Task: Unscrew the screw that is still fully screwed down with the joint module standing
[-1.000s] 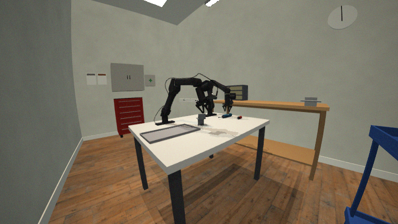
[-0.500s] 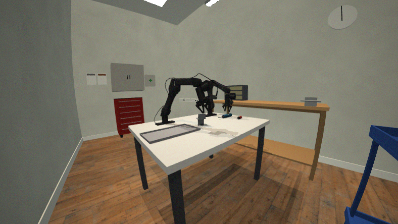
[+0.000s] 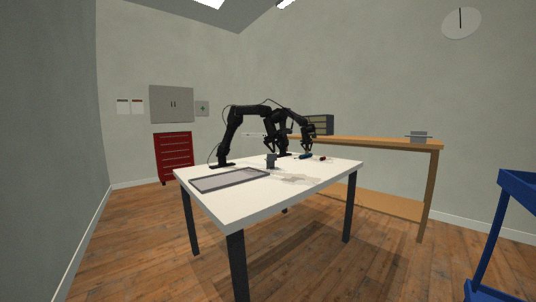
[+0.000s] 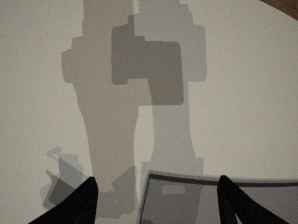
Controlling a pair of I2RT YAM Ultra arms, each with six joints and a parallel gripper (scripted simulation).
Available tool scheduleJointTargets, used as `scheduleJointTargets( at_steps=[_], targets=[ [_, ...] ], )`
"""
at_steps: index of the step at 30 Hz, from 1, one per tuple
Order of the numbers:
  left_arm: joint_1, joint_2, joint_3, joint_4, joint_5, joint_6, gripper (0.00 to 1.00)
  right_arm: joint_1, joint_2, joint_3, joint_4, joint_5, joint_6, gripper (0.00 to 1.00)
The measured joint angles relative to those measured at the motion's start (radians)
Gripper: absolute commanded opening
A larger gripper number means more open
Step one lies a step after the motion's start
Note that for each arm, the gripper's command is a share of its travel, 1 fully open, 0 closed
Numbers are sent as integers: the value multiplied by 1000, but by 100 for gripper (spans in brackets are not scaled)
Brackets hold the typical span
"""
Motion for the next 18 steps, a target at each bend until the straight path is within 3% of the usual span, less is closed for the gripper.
scheduleJointTargets(
  at_steps=[13,18],
  targets=[
    [-221,-7,0,132,-138,125,65,0,0,0,0,0,0,86],
    [-229,-7,0,172,-172,163,65,0,0,0,0,0,0,86]
  ],
)
